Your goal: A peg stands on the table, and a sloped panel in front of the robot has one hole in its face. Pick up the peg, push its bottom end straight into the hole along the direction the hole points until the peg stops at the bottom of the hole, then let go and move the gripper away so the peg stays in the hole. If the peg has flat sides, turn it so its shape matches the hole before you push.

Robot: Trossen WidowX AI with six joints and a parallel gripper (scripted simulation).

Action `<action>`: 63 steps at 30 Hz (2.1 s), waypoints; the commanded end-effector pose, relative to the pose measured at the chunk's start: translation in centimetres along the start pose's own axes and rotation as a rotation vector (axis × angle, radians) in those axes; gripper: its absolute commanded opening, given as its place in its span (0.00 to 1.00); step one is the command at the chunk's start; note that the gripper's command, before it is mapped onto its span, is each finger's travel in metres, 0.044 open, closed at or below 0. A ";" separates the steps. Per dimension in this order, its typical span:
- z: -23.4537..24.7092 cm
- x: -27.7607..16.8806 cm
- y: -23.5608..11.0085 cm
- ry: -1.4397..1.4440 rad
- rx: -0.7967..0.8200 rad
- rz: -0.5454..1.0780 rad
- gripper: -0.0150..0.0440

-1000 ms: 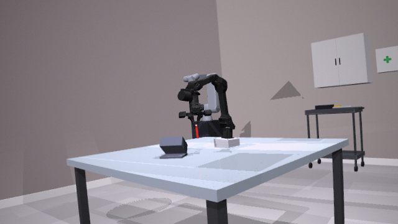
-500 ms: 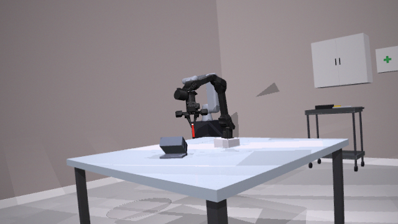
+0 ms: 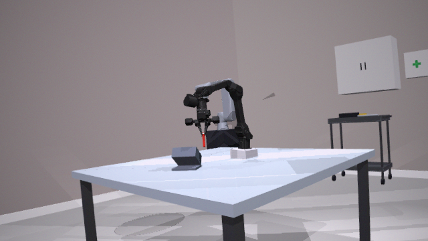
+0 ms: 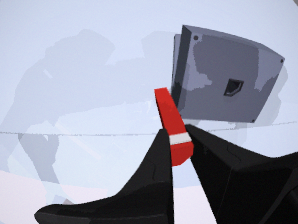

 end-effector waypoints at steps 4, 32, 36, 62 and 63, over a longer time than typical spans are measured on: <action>-0.8 -0.8 -0.4 0.023 -0.013 -0.020 0.25; -3.3 -4.2 -2.4 0.132 -0.075 -0.084 0.25; -3.6 -4.7 -2.7 0.147 -0.084 -0.092 0.25; -5.9 -5.3 -1.7 0.208 -0.127 -0.130 0.25; -6.0 -5.3 -1.6 0.210 -0.128 -0.131 0.25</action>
Point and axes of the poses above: the point midway between the two fingers, 35 mm back from their tips, its own y axis out along the fingers, its own z axis across the jaws, x = y × z, the point moved 5 cm from there along -y, back along the fingers, and after that the axes turned 15 degrees about -y, right-handed, at the moved point
